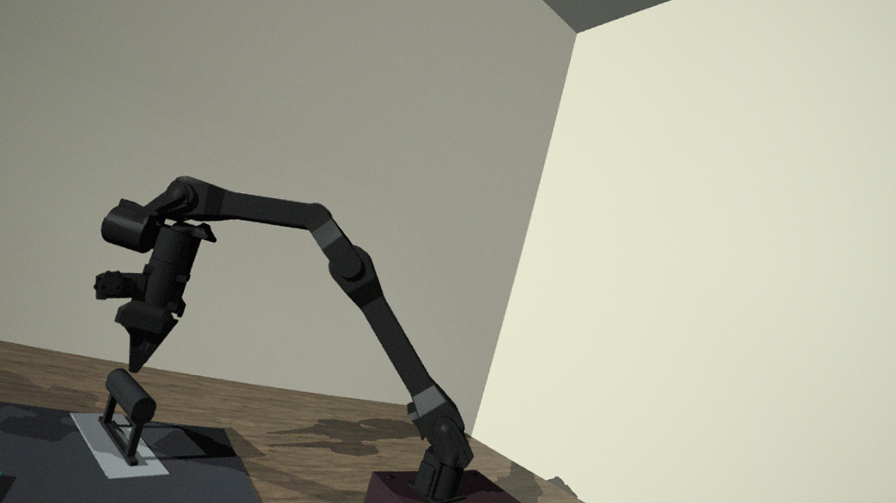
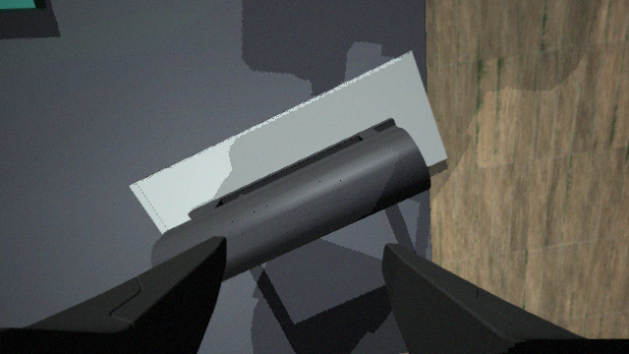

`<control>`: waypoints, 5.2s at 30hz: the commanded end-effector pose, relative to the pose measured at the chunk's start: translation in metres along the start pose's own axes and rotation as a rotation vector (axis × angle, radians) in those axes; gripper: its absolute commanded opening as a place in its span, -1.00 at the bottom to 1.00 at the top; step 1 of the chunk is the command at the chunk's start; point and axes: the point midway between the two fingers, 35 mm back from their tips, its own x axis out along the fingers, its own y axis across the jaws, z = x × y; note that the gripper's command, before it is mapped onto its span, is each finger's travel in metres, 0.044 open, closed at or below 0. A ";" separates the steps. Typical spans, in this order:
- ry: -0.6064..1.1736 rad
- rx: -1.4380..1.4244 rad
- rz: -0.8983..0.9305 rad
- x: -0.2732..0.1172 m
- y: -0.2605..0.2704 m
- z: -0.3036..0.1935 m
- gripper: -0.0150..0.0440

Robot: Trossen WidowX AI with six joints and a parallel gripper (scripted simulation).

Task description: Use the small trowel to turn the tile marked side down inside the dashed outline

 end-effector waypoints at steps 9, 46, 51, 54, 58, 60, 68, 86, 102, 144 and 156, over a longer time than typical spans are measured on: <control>0.002 -0.432 0.003 0.001 0.002 -0.001 0.42; 0.000 -1.716 0.005 0.002 0.005 -0.002 0.42; -0.001 -1.889 0.006 0.002 0.005 -0.002 0.42; -0.001 -1.993 0.006 0.002 0.006 -0.002 0.42; -0.001 -2.080 0.006 0.002 0.006 -0.002 0.42; -0.001 -2.080 0.006 0.002 0.006 -0.002 0.42; -0.001 -2.080 0.006 0.008 0.006 -0.001 0.42; -0.001 -2.080 0.007 0.037 0.006 -0.001 0.42; -0.001 -2.080 0.007 0.046 0.006 -0.001 -0.05; 0.000 -1.680 0.006 0.046 0.006 -0.001 0.04; 0.000 -1.680 0.006 0.046 0.006 -0.001 0.42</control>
